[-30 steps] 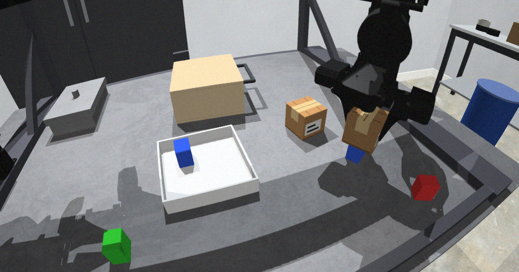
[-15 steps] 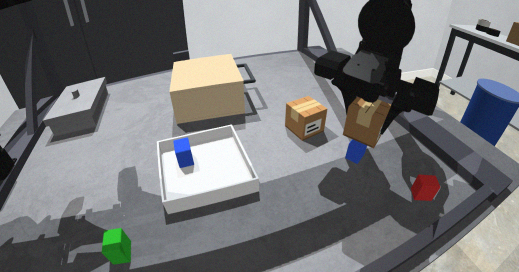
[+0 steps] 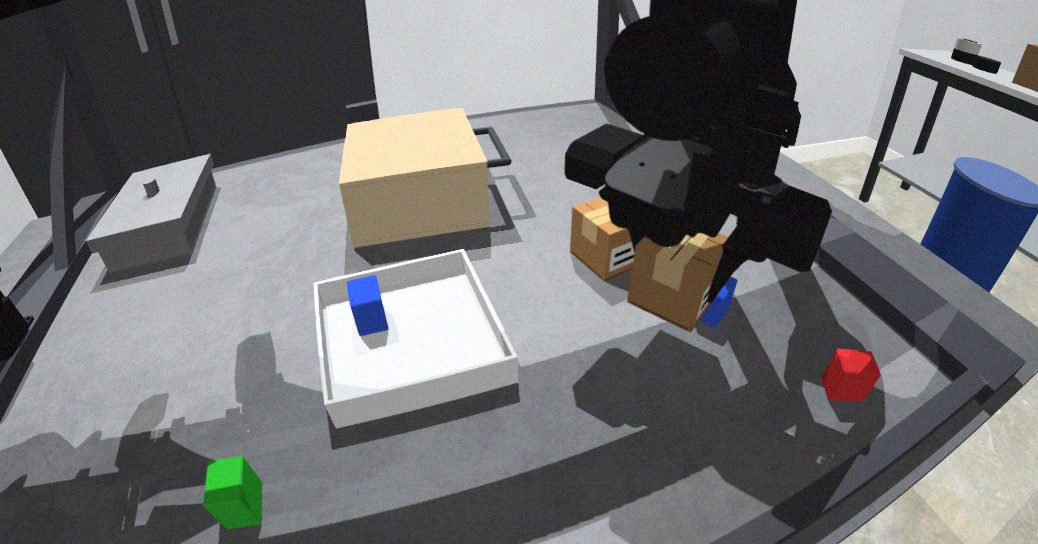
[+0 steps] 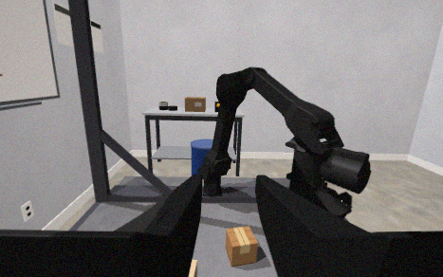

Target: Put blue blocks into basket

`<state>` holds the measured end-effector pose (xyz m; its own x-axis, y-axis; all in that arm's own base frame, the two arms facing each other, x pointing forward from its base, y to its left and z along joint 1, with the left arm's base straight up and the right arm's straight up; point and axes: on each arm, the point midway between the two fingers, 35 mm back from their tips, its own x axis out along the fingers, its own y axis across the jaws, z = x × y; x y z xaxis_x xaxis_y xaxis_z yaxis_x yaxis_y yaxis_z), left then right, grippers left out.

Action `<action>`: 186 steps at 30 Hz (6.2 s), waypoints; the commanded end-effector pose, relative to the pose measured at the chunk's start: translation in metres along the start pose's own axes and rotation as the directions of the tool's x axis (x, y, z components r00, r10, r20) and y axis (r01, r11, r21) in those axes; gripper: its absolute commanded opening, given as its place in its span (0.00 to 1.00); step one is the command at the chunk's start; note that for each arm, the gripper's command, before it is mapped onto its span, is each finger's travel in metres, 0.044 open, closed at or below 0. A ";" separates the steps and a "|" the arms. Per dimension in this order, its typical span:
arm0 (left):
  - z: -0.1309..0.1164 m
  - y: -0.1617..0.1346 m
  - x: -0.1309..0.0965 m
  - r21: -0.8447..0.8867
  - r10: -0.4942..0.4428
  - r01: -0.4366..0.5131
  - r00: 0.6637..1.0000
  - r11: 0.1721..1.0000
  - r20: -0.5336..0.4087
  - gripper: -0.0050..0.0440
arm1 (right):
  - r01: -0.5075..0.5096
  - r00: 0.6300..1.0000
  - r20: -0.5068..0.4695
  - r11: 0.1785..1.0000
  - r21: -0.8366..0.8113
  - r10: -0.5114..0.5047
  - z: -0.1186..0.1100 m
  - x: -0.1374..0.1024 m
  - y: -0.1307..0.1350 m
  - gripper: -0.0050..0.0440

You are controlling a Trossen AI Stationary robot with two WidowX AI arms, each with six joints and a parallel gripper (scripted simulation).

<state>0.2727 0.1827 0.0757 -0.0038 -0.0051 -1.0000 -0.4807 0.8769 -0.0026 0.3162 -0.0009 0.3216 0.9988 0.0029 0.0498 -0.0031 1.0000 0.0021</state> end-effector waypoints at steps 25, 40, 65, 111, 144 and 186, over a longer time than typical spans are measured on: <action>0.045 -0.026 -0.004 0.004 0.001 -0.001 0.998 1.000 0.063 0.00 | 0.001 0.999 0.053 1.000 0.004 -0.001 0.021 -0.004 0.000 0.38; 0.039 -0.025 0.026 -0.002 0.004 -0.004 1.000 1.000 0.021 0.00 | 0.001 0.999 0.053 1.000 0.004 -0.001 0.021 -0.004 0.000 0.38; 0.041 -0.025 0.037 -0.003 0.006 -0.006 1.000 1.000 0.031 0.00 | 0.001 0.999 0.053 1.000 0.004 -0.001 0.021 -0.004 0.000 0.38; 0.045 -0.024 0.003 -0.005 0.006 -0.006 0.998 1.000 0.062 0.78 | 0.001 0.999 0.053 1.000 0.004 -0.001 0.021 -0.004 0.000 0.38; 0.048 -0.057 -0.055 0.078 -0.018 -0.005 0.956 0.997 0.292 0.56 | -0.001 0.999 0.049 1.000 0.002 0.001 0.020 -0.004 0.001 0.38; 0.046 -0.047 -0.059 0.511 -0.119 -0.102 0.916 0.854 0.383 0.56 | 0.002 0.999 0.050 1.000 -0.004 -0.001 0.022 -0.004 0.002 0.38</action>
<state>0.3389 0.1541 0.1302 0.4004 0.0963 -0.9113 -0.0498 0.9953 0.0833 0.3158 0.0013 0.3226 0.9988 0.0042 0.0492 -0.0042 1.0000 0.0002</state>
